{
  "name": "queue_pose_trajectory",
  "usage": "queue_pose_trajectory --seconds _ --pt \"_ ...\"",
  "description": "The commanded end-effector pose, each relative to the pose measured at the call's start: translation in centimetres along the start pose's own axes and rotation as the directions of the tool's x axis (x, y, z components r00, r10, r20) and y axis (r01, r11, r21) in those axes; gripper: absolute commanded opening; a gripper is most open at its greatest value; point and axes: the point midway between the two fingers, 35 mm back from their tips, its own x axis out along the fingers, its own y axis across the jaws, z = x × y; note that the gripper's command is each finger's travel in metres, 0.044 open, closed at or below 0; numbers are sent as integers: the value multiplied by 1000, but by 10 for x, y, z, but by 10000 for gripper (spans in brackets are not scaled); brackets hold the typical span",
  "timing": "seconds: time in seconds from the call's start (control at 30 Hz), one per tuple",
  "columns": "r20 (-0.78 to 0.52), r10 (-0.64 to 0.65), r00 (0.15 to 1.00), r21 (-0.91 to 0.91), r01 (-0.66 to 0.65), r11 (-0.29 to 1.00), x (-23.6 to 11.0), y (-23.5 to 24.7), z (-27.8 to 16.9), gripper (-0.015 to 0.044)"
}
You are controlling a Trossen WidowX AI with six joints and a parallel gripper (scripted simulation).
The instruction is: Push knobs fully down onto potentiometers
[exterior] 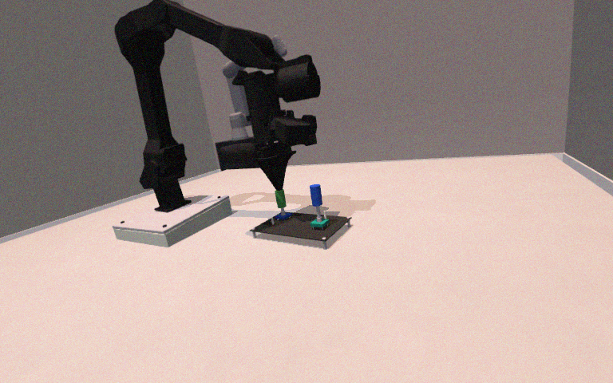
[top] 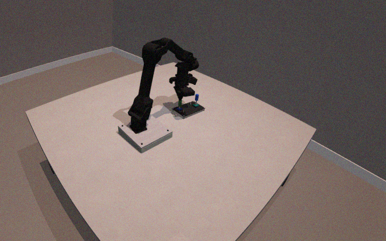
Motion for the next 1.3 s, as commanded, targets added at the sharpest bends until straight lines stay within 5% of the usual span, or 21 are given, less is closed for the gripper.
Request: queue_pose_trajectory --seconds 0.0,1.27 --pt "-1 -6 1000 -3 6 1000 7 0 1 0" --pt "-1 -6 1000 -3 6 1000 13 0 1 0"
